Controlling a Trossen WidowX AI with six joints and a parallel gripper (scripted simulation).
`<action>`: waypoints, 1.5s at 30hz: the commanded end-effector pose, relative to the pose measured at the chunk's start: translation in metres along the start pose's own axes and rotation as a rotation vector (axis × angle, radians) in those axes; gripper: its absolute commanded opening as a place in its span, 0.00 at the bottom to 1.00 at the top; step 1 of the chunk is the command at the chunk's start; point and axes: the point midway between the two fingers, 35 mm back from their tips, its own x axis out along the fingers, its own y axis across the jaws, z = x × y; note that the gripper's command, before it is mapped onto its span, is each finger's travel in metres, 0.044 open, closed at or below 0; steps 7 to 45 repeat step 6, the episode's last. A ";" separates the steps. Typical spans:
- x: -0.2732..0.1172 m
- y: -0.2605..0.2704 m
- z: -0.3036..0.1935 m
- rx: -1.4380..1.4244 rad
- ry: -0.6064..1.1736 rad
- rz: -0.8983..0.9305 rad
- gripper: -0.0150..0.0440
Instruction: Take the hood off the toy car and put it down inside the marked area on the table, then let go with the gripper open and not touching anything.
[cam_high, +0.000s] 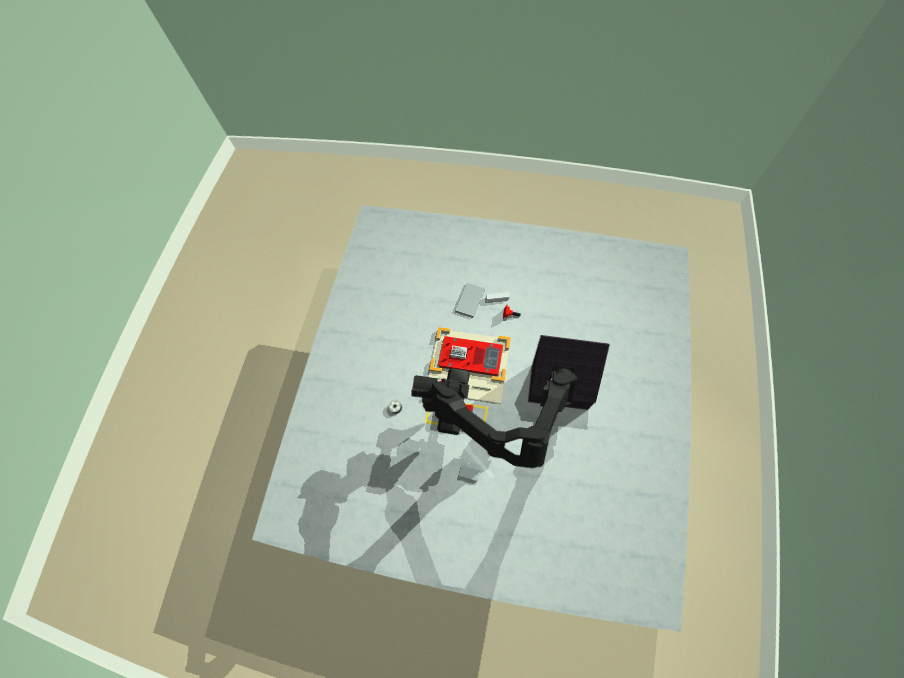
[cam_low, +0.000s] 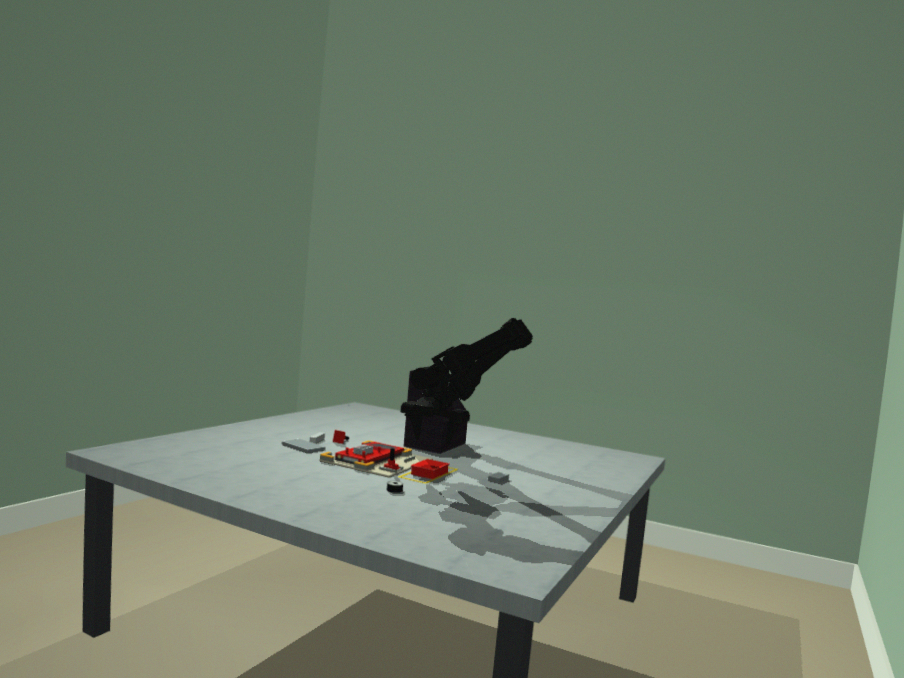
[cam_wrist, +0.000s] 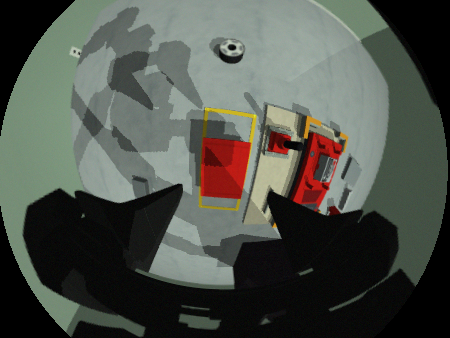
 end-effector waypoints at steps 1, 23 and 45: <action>-0.001 0.001 0.000 -0.005 -0.001 0.004 1.00; -0.001 0.001 0.000 -0.005 -0.001 0.004 1.00; -0.001 0.001 0.000 -0.005 -0.001 0.004 1.00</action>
